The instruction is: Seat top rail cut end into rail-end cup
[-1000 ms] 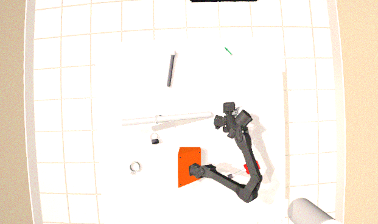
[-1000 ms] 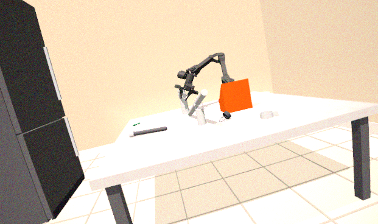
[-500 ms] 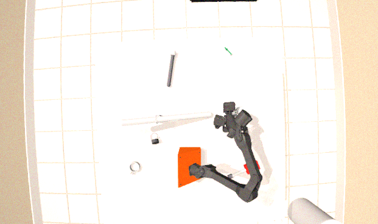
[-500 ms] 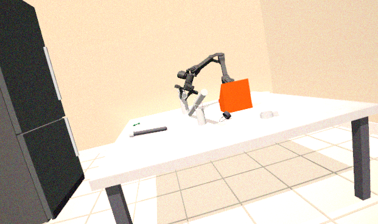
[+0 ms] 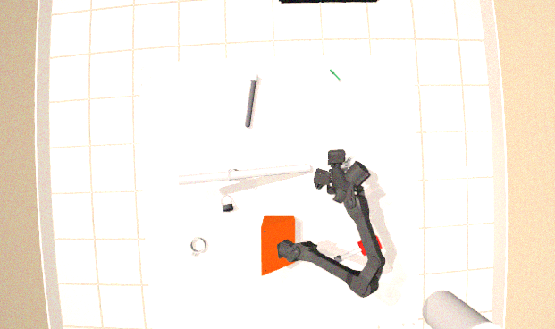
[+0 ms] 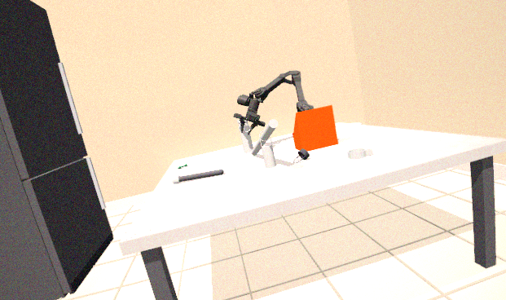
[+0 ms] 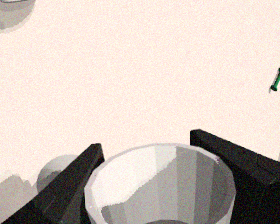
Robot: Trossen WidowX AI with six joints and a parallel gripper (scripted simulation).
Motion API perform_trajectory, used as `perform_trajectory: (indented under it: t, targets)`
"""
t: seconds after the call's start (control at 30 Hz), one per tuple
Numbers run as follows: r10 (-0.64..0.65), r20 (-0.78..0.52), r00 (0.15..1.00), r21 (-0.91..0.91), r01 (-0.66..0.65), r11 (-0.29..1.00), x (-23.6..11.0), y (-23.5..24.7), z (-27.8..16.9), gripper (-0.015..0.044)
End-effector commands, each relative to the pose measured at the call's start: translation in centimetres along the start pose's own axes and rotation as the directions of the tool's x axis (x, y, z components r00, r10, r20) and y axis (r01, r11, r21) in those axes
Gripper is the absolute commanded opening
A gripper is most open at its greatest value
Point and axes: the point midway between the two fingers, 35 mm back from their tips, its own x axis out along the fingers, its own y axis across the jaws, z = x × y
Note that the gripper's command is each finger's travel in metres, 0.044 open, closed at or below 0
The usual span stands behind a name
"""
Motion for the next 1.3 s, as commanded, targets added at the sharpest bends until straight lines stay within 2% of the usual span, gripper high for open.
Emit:
perform_trajectory:
  t: [0.0,0.27,0.57,0.7,0.83,0.97,1.1,1.27]
  targets:
    - [0.000,0.000,1.000,-0.001,0.000,1.000,0.0,0.0,0.0,0.0236]
    - [0.001,0.010,1.000,-0.003,-0.001,1.000,-1.2,-0.8,1.5,0.0440]
    - [-0.001,0.017,1.000,-0.011,0.001,1.000,-3.3,-1.9,3.9,0.0440]
    - [0.000,0.025,1.000,-0.005,0.001,1.000,-3.1,-1.8,4.1,0.0440]
    - [0.021,0.036,0.999,0.224,-0.028,0.974,-4.0,-2.4,5.9,0.0440]
    - [0.041,0.037,0.998,0.480,-0.054,0.876,-5.1,-3.0,8.1,0.0440]
    - [0.055,0.027,0.998,0.697,-0.058,0.715,-6.4,-3.6,10.1,0.0440]
    - [0.057,0.001,0.998,0.895,-0.027,0.446,-8.3,-4.1,12.4,0.0440]
